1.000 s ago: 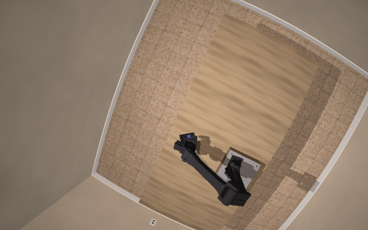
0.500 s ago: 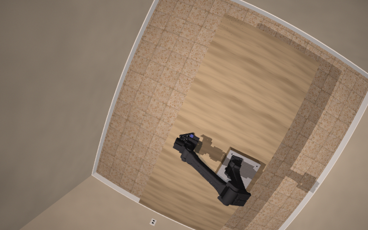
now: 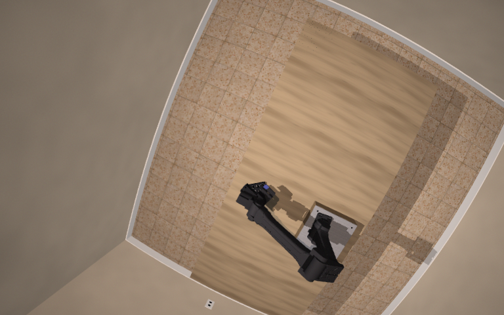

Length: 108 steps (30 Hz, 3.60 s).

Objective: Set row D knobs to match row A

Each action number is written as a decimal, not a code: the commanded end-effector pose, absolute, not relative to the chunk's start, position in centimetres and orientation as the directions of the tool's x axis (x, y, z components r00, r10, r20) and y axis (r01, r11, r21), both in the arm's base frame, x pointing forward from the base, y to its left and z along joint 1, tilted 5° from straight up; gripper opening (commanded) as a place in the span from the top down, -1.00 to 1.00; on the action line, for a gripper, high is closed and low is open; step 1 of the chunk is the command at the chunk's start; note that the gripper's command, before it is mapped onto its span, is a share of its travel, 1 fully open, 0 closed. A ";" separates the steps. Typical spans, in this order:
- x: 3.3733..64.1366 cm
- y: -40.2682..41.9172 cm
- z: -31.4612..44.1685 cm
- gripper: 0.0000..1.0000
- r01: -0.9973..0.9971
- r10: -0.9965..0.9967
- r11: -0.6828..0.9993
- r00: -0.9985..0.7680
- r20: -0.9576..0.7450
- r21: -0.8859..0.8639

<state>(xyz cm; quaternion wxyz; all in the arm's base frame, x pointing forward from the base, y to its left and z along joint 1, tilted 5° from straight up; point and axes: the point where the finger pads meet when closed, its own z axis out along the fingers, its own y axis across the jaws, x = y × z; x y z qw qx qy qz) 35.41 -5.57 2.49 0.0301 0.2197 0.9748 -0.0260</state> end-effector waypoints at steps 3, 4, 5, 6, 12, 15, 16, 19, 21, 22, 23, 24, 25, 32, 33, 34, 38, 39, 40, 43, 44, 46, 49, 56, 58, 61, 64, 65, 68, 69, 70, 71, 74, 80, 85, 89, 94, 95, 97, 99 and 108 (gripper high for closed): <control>37.9 -6.2 5.1 -1.00 0.593 0.588 0.805 -0.799 -0.129 0.002; 38.0 -6.2 5.1 -1.00 0.610 0.606 0.792 -0.785 -0.129 0.005; 38.0 -6.2 5.2 -1.00 0.628 0.624 0.778 -0.771 -0.129 0.008; 38.0 -6.2 5.2 -1.00 0.645 0.641 0.764 -0.757 -0.129 0.011; 38.1 -6.3 5.4 -1.00 0.732 0.729 0.681 -0.673 -0.127 0.026; 38.1 -6.3 5.5 -1.00 0.776 0.773 0.630 -0.622 -0.125 0.035; 38.1 -6.4 5.5 -1.00 0.790 0.787 0.612 -0.604 -0.124 0.037; 38.2 -6.5 5.6 -1.00 0.829 0.826 0.558 -0.550 -0.121 0.045; 38.2 -6.4 5.7 -1.00 0.852 0.851 0.520 -0.512 -0.120 0.051; 38.2 -6.4 5.7 -1.00 0.864 0.862 0.501 -0.493 -0.118 0.054; 38.2 -6.5 5.7 -1.00 0.873 0.872 0.484 -0.476 -0.117 0.055; 38.2 -6.5 5.7 -1.00 0.873 0.872 0.484 -0.476 -0.117 0.055; 38.2 -6.5 5.7 -1.00 0.873 0.872 0.484 -0.476 -0.117 0.055; 38.2 -6.5 5.7 0.62 0.884 0.883 0.464 -0.456 -0.114 0.056; 38.2 -6.5 5.7 0.62 0.884 0.883 0.464 -0.456 -0.114 0.056; 38.2 -6.5 5.7 0.62 0.884 0.883 0.464 -0.456 -0.114 0.056; 38.2 -6.5 5.7 0.62 0.884 0.883 0.464 -0.456 -0.114 0.056; 38.2 -6.5 5.7 0.62 0.884 0.883 0.464 -0.456 -0.114 0.056; 38.2 -6.5 5.7 0.62 0.884 0.883 0.464 -0.456 -0.114 0.056; 38.2 -6.5 5.7 0.62 0.884 0.883 0.464 -0.456 -0.114 0.056; 38.2 -6.5 5.7 0.62 0.884 0.883 0.464 -0.456 -0.114 0.056; 38.2 -6.5 5.7 0.62 0.884 0.883 0.464 -0.456 -0.114 0.056; 38.2 -6.5 5.7 0.62 0.884 0.883 0.464 -0.456 -0.114 0.056; 38.2 -6.5 5.7 0.62 0.884 0.882 0.464 -0.456 -0.114 0.056; 38.2 -6.5 5.7 0.62 0.884 0.882 0.464 -0.456 -0.114 0.056; 38.2 -6.5 5.7 0.62 0.884 0.882 0.464 -0.456 -0.114 0.056; 38.2 -6.5 5.7 0.62 0.884 0.882 0.464 -0.456 -0.114 0.056; 38.2 -6.5 5.7 0.62 0.884 0.882 0.464 -0.456 -0.114 0.056; 38.3 -6.5 5.6 0.62 0.884 0.883 0.464 -0.456 -0.114 0.056; 38.3 -6.5 5.5 0.62 0.884 0.883 0.464 -0.456 -0.114 0.056; 38.3 -6.5 5.5 0.62 0.884 0.883 0.464 -0.456 -0.115 0.056; 38.3 -6.5 5.3 0.62 0.884 0.883 0.464 -0.456 -0.114 0.056; 38.1 -6.5 4.5 0.62 0.885 0.883 0.464 -0.457 -0.109 0.049; 37.3 -6.4 3.5 0.62 0.886 0.884 0.463 -0.458 -0.099 0.033; 36.4 -6.4 2.4 0.62 0.886 0.884 0.463 -0.460 -0.088 0.018; 36.4 -6.4 2.0 0.62 0.886 0.883 0.464 -0.461 -0.087 0.018; 36.4 -6.4 1.6 0.62 0.885 0.883 0.465 -0.462 -0.087 0.017; 36.4 -6.4 1.4 0.62 0.885 0.883 0.465 -0.462 -0.087 0.017; 36.4 -6.4 1.1 0.62 0.885 0.882 0.466 -0.463 -0.087 0.017; 36.4 -6.4 0.9 0.62 0.884 0.882 0.467 -0.464 -0.087 0.017; 36.5 -6.4 -0.2 0.62 0.883 0.880 0.469 -0.466 -0.087 0.017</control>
